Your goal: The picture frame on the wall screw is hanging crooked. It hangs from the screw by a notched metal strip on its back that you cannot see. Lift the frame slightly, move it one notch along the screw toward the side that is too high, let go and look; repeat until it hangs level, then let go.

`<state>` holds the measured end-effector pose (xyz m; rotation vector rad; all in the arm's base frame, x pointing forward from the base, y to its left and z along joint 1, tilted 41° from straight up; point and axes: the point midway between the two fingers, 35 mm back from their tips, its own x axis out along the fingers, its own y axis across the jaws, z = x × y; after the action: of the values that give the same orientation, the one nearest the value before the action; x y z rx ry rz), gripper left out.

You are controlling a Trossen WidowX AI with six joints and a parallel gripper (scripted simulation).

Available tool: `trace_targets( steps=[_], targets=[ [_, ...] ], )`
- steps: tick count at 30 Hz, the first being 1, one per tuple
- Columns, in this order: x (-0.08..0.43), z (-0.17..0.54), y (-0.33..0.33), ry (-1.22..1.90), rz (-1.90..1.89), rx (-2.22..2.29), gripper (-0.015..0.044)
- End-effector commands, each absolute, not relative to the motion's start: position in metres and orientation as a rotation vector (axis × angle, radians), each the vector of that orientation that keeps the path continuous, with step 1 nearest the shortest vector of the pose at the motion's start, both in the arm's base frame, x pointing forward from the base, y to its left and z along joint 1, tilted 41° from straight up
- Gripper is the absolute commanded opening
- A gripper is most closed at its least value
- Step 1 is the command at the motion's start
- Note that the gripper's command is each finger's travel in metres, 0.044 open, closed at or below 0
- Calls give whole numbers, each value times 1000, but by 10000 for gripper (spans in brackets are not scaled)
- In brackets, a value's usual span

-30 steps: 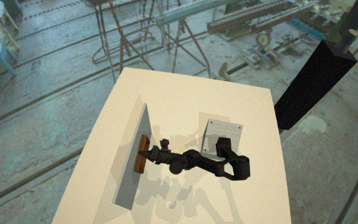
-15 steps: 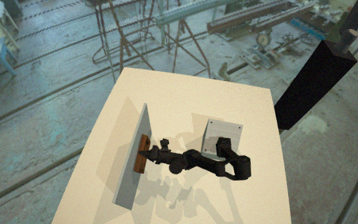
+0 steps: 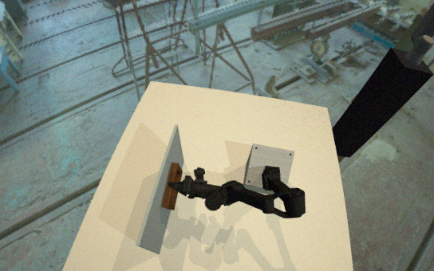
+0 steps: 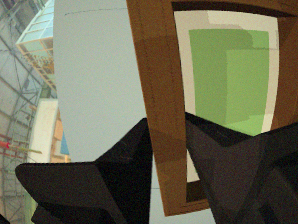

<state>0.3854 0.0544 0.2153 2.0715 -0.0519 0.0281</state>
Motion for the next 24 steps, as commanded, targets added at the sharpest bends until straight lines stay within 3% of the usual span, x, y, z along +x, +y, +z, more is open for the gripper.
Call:
trace_targets(
  steps=[1,24],
  targets=[
    [386,216,54,-56,32,2077,0],
    [386,215,52,-56,32,2077,0]
  ],
)
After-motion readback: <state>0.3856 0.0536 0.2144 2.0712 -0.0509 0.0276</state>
